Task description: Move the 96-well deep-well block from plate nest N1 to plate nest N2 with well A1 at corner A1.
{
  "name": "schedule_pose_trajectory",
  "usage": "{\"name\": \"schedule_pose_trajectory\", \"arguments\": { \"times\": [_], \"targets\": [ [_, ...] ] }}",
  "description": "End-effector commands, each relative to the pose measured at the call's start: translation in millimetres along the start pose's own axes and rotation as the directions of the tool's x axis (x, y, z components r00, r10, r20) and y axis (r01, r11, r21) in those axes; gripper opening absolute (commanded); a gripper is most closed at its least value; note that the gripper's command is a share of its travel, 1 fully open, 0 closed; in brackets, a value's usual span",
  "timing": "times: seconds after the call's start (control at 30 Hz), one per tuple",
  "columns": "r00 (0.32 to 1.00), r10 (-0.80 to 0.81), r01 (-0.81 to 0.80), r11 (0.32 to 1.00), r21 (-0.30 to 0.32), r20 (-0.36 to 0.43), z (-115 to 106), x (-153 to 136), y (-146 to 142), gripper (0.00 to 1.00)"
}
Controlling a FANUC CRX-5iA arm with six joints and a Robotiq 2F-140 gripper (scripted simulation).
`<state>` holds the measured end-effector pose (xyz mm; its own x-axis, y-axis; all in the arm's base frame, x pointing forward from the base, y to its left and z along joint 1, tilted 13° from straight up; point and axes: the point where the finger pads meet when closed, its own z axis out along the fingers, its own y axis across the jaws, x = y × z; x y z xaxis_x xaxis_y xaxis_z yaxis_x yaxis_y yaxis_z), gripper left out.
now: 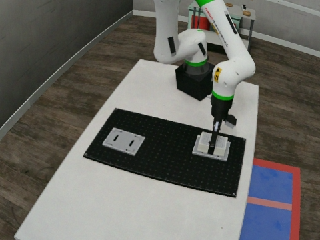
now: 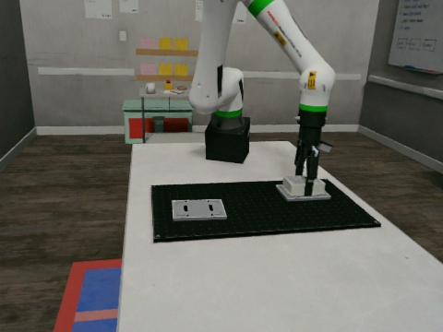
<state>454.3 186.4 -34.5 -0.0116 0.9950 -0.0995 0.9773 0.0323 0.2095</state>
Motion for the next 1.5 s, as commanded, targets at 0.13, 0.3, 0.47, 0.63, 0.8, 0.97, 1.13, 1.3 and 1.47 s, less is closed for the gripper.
{"name": "schedule_pose_trajectory", "arguments": {
  "times": [0.13, 0.3, 0.47, 0.63, 0.8, 0.97, 1.13, 1.3, 1.47],
  "targets": [
    [1.000, 0.000, 0.000, 1.000, -0.001, -0.001, -1, 1, 1, 0.10],
    [1.000, 0.000, 0.000, 1.000, -0.001, -0.001, -1, 1, 1, 0.10],
    [1.000, 0.000, 0.000, 1.000, -0.001, -0.001, -2, 1, 1, 0.10],
    [1.000, 0.000, 0.000, 1.000, -0.001, -0.001, -7, 1, 1, 0.10],
    [1.000, 0.000, 0.000, 1.000, -0.001, -0.001, -16, 1, 1, 0.10],
    [1.000, 0.000, 0.000, 1.000, -0.001, -0.001, -24, 1, 1, 0.10],
    [1.000, 0.000, 0.000, 1.000, -0.001, -0.001, -31, 1, 1, 0.10],
    [1.000, 0.000, 0.000, 1.000, -0.001, -0.001, -37, 1, 1, 0.10],
    [1.000, 0.000, 0.000, 1.000, -0.001, -0.001, -46, 1, 1, 0.10]
  ]
}}
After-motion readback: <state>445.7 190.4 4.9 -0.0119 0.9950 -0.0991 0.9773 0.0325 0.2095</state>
